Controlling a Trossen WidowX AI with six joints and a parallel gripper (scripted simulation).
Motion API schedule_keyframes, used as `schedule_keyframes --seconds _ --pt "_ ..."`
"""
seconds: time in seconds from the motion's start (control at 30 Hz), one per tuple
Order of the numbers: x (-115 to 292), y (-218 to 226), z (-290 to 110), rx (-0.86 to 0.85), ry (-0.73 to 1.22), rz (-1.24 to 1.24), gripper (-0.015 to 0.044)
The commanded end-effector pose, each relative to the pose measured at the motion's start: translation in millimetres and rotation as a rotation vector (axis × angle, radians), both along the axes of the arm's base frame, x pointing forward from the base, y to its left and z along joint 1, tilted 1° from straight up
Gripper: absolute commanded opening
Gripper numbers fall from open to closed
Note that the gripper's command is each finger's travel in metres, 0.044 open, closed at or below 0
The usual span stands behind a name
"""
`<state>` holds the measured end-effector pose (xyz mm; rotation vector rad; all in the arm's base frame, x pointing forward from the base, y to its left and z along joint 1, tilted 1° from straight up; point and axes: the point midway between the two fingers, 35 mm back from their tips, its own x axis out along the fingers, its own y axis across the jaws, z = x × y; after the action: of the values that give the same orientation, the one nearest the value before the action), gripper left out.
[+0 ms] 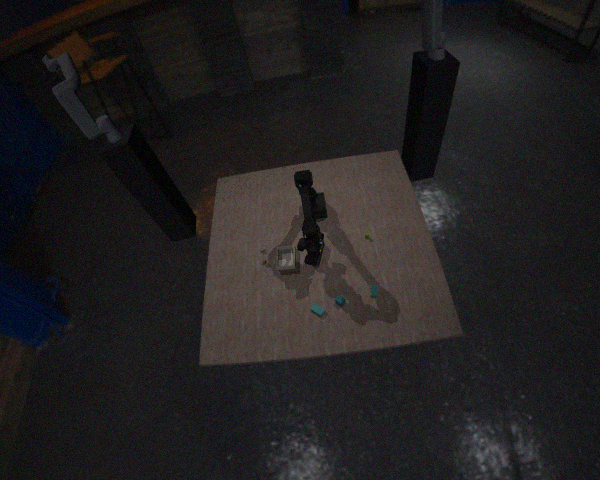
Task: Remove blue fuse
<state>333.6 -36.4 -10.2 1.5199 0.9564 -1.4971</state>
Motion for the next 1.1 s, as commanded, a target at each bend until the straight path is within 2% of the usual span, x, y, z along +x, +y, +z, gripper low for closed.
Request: schedule_keyframes --seconds 0.0,0.33,1.07 --pt "0.0 0.0 0.0 0.0 0.0 0.0 0.0067" --pt "0.0 0.0 0.0 0.0 0.0 0.0 0.0001" --pt "0.3 0.1 9.1 0.001 0.0 0.001 0.0"
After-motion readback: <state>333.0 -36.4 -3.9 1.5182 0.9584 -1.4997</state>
